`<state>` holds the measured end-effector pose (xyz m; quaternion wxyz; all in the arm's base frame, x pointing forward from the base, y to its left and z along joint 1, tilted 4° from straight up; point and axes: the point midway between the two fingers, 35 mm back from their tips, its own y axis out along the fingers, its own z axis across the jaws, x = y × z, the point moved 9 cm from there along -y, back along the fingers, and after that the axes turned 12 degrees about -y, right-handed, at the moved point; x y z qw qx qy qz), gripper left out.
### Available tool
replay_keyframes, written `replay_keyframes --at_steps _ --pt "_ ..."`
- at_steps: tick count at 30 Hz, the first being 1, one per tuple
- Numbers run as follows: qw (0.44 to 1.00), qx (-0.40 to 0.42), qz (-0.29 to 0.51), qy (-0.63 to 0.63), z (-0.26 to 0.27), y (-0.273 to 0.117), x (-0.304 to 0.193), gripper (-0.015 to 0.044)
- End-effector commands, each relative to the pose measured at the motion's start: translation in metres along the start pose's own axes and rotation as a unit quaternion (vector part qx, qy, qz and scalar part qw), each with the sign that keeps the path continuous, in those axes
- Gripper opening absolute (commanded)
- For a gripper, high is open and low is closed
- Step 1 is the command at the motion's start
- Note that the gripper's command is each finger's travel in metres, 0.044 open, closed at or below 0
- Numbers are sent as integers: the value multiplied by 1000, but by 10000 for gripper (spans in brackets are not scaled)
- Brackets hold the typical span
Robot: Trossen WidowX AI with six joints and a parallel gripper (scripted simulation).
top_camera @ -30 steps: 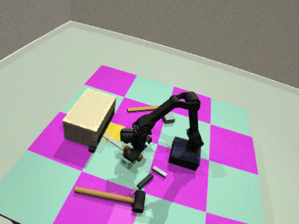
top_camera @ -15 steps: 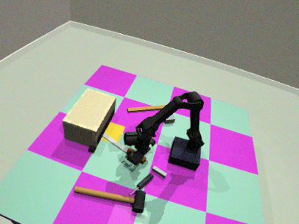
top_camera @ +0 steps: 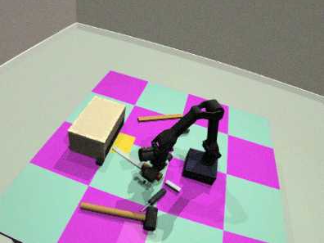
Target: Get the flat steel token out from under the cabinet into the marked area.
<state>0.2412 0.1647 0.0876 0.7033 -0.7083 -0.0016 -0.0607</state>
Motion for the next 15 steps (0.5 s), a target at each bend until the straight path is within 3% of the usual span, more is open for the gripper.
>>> replay_keyframes --at_steps 1,15 --pt "1000 0 2 2 2 1 -9 0" --pt "1000 0 1 20 3 -1 -9 0"
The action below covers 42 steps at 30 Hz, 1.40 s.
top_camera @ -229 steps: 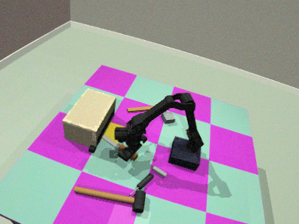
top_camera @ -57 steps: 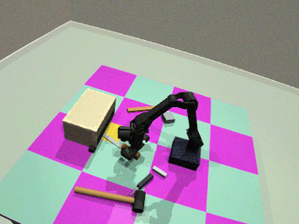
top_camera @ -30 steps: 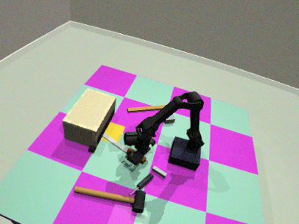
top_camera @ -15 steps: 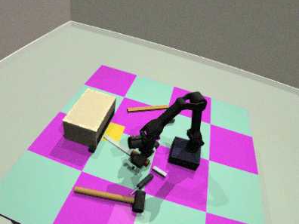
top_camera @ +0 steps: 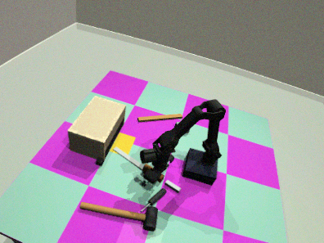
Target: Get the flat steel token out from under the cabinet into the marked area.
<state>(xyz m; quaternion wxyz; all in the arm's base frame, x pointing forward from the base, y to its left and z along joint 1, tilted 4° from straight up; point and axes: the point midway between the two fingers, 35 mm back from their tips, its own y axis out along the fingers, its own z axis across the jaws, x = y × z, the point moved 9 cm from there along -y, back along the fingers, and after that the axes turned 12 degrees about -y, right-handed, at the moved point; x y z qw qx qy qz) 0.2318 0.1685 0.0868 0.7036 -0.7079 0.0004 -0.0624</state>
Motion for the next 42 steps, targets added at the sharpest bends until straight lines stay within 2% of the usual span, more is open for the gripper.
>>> replay_keyframes --at_steps 1,18,42 --pt "1000 0 0 21 0 -1 0 0" --pt "996 -1 1 88 0 -2 0 0" --pt "995 -2 1 100 -19 -3 7 0"
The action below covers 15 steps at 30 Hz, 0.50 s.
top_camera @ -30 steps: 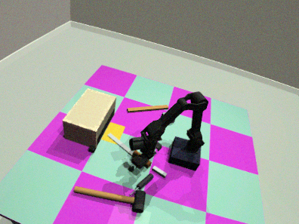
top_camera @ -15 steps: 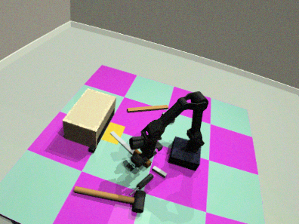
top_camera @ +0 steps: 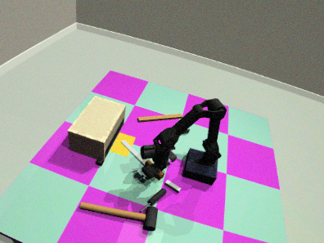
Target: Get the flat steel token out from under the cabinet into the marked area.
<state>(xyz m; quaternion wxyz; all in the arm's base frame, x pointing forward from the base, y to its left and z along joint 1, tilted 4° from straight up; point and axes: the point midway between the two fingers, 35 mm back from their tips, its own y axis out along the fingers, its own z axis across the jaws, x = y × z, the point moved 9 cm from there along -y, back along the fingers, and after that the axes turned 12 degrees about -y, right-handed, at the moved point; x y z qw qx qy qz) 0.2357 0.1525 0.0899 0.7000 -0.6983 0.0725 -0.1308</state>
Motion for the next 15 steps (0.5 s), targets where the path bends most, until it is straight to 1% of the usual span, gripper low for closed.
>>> replay_keyframes --at_steps 1,15 --pt "1000 -1 -2 1 -4 -1 2 0" --pt "1000 -2 -2 1 -18 -1 10 0"
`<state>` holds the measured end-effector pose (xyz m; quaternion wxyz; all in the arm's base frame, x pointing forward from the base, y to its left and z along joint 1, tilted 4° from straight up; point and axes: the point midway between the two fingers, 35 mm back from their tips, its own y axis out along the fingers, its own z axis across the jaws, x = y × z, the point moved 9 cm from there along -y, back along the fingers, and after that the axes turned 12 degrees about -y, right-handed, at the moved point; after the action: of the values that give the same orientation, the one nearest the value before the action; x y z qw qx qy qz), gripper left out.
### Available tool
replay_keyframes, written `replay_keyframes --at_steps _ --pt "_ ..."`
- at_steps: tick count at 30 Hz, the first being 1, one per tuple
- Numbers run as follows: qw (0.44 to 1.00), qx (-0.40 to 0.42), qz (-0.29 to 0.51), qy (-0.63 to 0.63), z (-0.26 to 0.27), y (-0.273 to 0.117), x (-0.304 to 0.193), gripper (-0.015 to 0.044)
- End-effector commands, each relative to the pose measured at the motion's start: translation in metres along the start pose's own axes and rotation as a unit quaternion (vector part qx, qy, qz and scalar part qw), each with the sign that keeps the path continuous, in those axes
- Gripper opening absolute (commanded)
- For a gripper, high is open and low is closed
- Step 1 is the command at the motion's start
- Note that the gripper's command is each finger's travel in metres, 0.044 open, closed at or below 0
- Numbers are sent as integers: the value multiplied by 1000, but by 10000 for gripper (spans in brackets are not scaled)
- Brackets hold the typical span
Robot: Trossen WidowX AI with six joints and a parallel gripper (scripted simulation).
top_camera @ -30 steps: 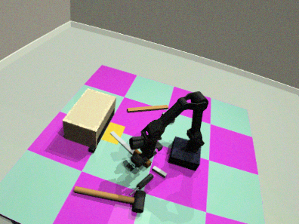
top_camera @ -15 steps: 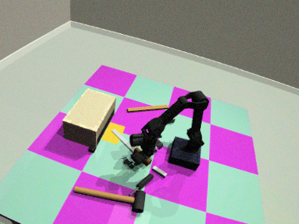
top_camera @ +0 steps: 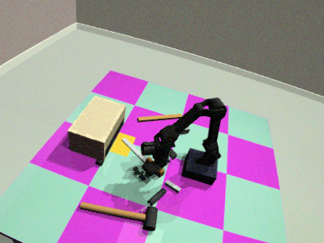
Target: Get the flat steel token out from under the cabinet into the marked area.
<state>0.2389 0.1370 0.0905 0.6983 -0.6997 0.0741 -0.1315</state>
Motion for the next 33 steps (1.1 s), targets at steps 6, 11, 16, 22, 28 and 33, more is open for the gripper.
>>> replay_keyframes --at_steps 6,11,16,22,28,33 --pt "1000 0 -3 -1 -10 -1 6 0" --pt "1000 0 -3 -1 -15 -1 8 0" --pt "1000 0 -3 -1 -20 -1 11 0" --pt "1000 0 -3 -1 -25 -1 14 0" --pt "1000 -1 -3 -1 -31 -1 17 0" --pt "1000 -1 -3 -1 -36 -1 19 0"
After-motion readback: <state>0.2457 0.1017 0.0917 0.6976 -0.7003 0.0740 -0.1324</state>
